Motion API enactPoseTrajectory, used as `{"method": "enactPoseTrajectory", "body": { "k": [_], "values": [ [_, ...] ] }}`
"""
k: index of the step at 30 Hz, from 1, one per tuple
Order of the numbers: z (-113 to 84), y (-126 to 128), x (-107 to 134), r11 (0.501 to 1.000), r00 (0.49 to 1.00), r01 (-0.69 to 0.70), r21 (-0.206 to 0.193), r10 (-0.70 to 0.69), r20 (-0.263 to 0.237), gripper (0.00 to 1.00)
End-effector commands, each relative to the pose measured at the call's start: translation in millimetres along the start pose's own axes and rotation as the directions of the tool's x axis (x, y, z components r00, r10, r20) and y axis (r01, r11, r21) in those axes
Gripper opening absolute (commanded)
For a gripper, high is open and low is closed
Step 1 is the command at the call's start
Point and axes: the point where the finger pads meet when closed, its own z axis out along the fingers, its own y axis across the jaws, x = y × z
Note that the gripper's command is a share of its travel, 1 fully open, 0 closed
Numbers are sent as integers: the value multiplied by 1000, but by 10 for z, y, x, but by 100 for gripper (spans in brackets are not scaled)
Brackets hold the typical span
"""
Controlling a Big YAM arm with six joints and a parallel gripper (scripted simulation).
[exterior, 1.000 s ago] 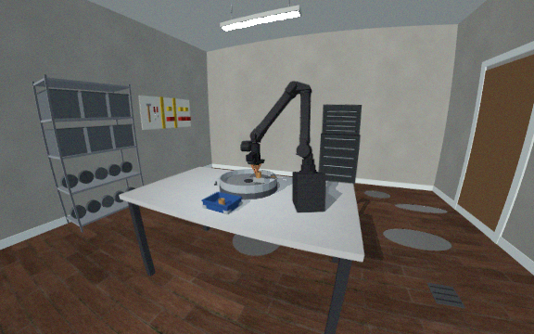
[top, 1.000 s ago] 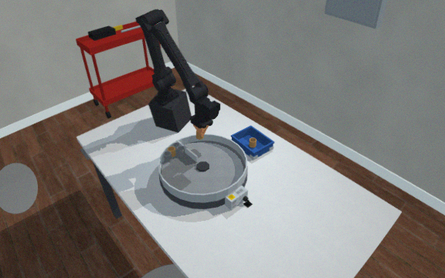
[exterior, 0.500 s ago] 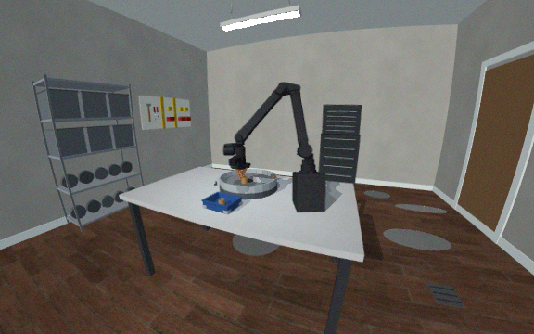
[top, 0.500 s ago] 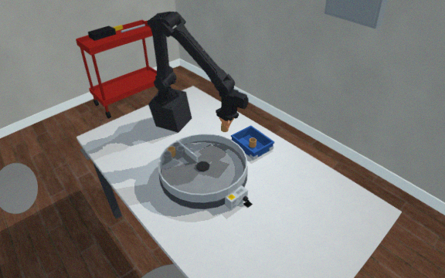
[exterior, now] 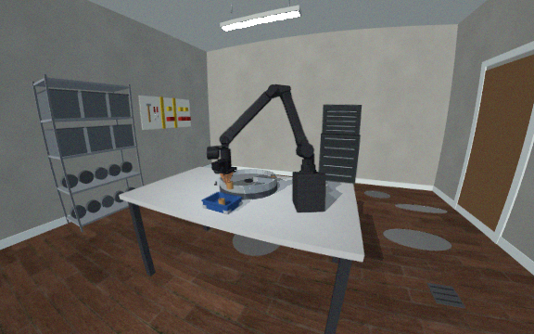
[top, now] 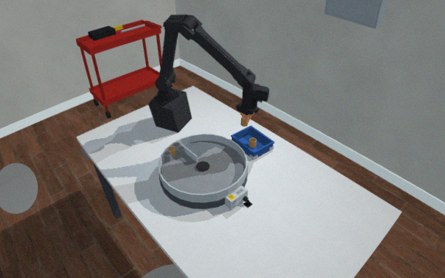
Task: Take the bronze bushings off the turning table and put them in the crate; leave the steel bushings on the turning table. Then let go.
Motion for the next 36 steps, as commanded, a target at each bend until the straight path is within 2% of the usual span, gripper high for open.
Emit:
{"method": "enactPoseTrajectory", "body": {
  "k": [1, 2, 3, 6, 8, 12, 36],
  "values": [
    [-282, -264, -124, 997, 998, -56, 52, 54, 35, 0],
    [-180, -221, -183, 998, 999, -45, 34, 44, 23, 0],
    [-168, -217, -219, 999, 999, -42, 32, 42, 22, 0],
    [-173, -241, -275, 998, 999, -43, 37, 42, 26, 0],
    [-352, -285, -269, 997, 998, -49, 64, 47, 43, 0],
    [-269, -266, -232, 997, 998, -55, 53, 53, 36, 0],
    [-267, -270, -223, 997, 998, -56, 52, 54, 36, 0]
  ]
}}
